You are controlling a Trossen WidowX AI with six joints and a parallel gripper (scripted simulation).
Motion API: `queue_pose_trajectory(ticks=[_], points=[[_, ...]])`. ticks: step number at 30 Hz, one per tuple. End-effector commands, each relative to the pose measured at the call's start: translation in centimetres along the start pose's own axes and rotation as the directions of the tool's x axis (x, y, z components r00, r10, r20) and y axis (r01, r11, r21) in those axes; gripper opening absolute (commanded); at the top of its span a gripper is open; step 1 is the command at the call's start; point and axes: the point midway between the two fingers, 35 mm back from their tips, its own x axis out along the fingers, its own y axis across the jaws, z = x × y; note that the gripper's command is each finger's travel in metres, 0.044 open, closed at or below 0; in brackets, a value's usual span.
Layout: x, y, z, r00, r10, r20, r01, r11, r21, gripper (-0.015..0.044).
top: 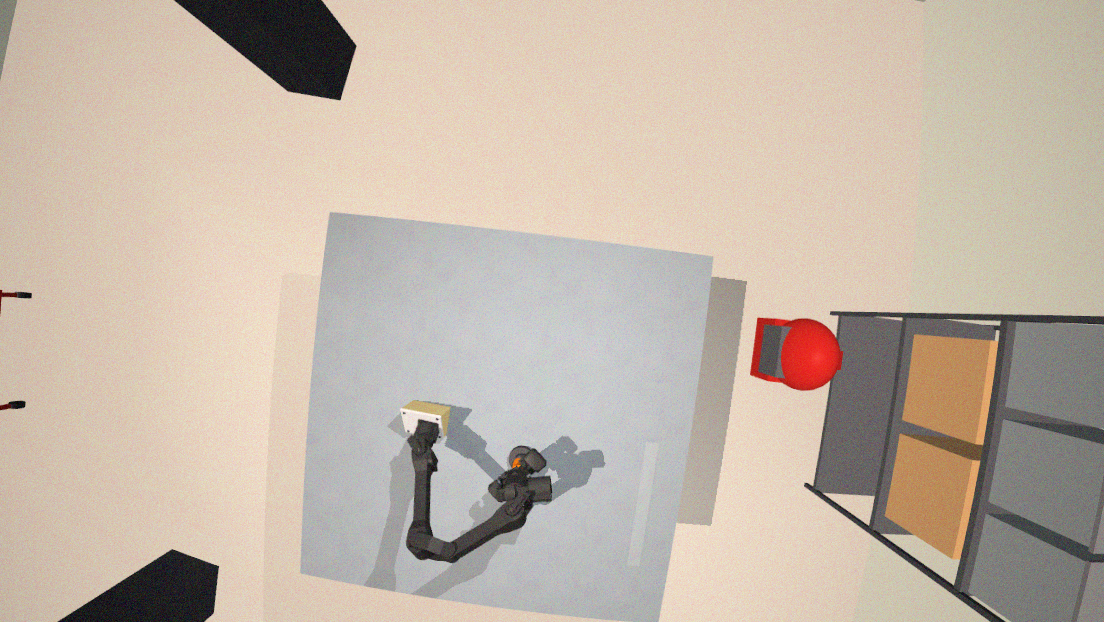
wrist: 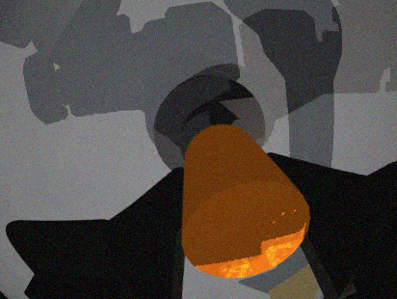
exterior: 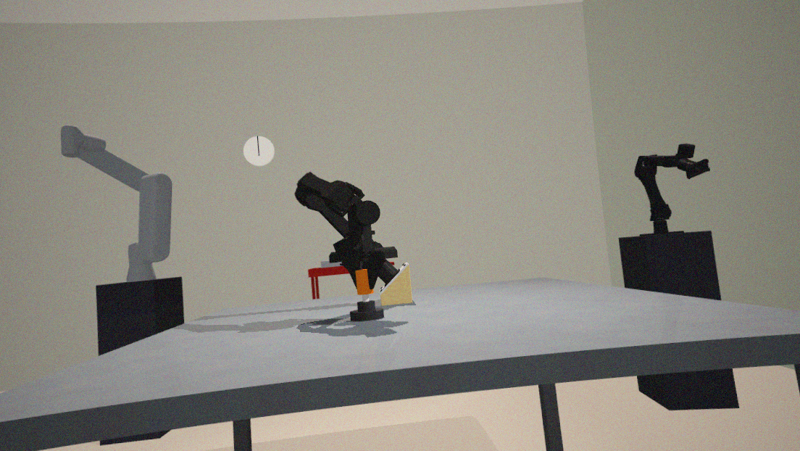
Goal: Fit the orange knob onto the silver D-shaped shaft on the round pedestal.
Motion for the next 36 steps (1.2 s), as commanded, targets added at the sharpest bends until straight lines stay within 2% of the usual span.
queue_pose_trajectory(ticks=[1, 36], points=[[-0.25, -0.09, 0.26, 1.0, 0.004, 0.005, -0.004, 1.0, 0.008, 0.0], [-0.23, -0.1, 0.17, 1.0, 0.004, 0.005, -0.004, 1.0, 0.008, 0.0]])
